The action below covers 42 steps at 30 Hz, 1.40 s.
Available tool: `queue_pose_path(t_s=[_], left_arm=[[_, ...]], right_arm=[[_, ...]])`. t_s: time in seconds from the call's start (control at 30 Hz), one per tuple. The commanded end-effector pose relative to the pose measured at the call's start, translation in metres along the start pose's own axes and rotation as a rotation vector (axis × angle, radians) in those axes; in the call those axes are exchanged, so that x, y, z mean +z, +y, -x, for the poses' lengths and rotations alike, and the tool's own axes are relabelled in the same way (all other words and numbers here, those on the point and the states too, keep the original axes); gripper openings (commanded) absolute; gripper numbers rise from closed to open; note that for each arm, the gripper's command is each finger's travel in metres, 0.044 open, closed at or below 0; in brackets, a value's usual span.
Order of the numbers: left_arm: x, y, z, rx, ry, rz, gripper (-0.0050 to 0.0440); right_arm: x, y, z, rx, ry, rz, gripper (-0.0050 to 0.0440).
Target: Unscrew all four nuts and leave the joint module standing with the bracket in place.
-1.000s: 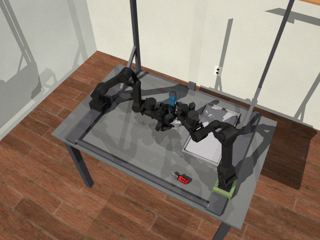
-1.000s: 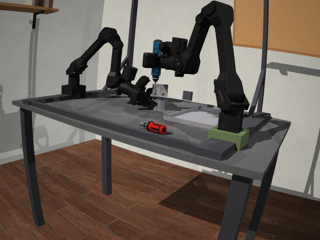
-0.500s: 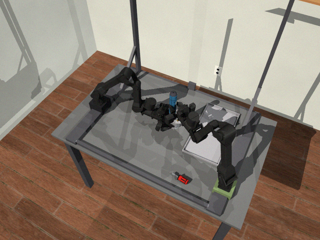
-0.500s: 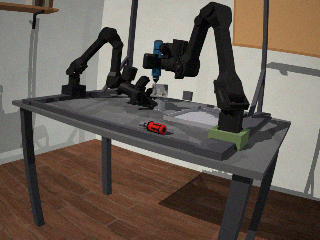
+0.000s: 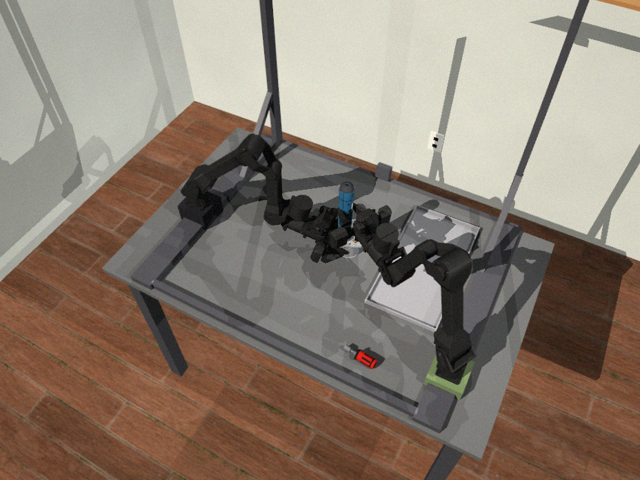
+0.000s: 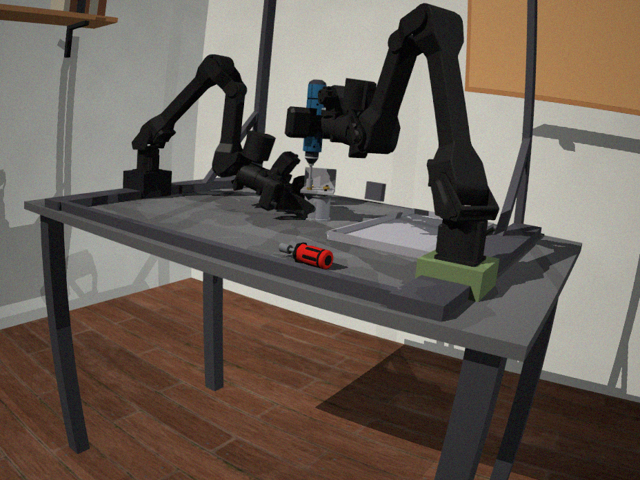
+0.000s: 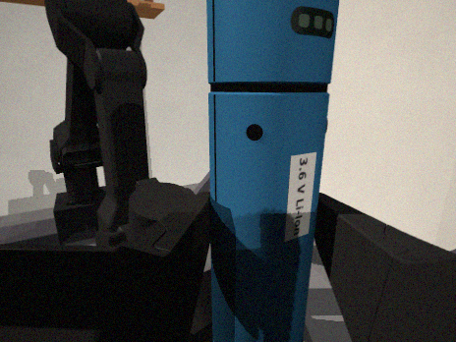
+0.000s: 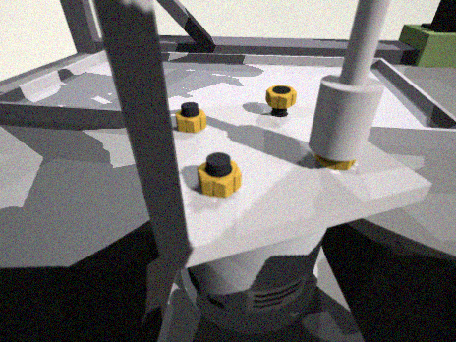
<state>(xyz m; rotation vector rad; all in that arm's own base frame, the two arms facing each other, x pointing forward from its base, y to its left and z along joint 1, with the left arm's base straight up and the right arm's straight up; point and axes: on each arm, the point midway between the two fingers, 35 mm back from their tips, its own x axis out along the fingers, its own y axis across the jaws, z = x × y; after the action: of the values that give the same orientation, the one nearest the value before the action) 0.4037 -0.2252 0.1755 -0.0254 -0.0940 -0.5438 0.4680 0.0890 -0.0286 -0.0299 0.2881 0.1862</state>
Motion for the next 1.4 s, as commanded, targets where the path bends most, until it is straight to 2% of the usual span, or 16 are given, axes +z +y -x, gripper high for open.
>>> queue_pose_path(t_s=[0.0, 0.03, 0.57, 0.73, 0.8, 1.07, 1.1, 1.37], left_arm=[[0.01, 0.001, -0.001, -0.003, -0.025, -0.007, 0.0162], [0.003, 0.001, 0.0, -0.003, -0.011, -0.005, 0.0162], [-0.02, 0.001, 0.004, -0.002, -0.008, -0.003, 0.0162], [-0.021, 0.001, 0.004, -0.003, -0.006, -0.003, 0.0162], [-0.011, 0.001, 0.0, -0.003, -0.029, -0.004, 0.0162], [-0.011, 0.001, 0.001, -0.003, -0.028, -0.004, 0.0162], [-0.02, 0.001, 0.003, -0.003, -0.007, -0.003, 0.0162], [-0.025, 0.001, 0.005, -0.003, -0.007, -0.003, 0.0162]], right_arm=[[0.016, 0.0, -0.001, 0.001, -0.038, -0.003, 0.0242], [0.016, 0.0, -0.001, 0.001, -0.038, -0.003, 0.0242], [0.016, 0.0, -0.001, 0.001, -0.038, -0.003, 0.0242], [0.016, 0.0, -0.001, 0.001, -0.038, -0.003, 0.0242], [0.016, 0.0, -0.001, 0.001, -0.038, -0.003, 0.0242], [0.016, 0.0, -0.001, 0.001, -0.038, -0.003, 0.0242], [0.016, 0.0, -0.001, 0.001, -0.038, -0.003, 0.0242], [0.016, 0.0, -0.001, 0.001, -0.038, -0.003, 0.0242]])
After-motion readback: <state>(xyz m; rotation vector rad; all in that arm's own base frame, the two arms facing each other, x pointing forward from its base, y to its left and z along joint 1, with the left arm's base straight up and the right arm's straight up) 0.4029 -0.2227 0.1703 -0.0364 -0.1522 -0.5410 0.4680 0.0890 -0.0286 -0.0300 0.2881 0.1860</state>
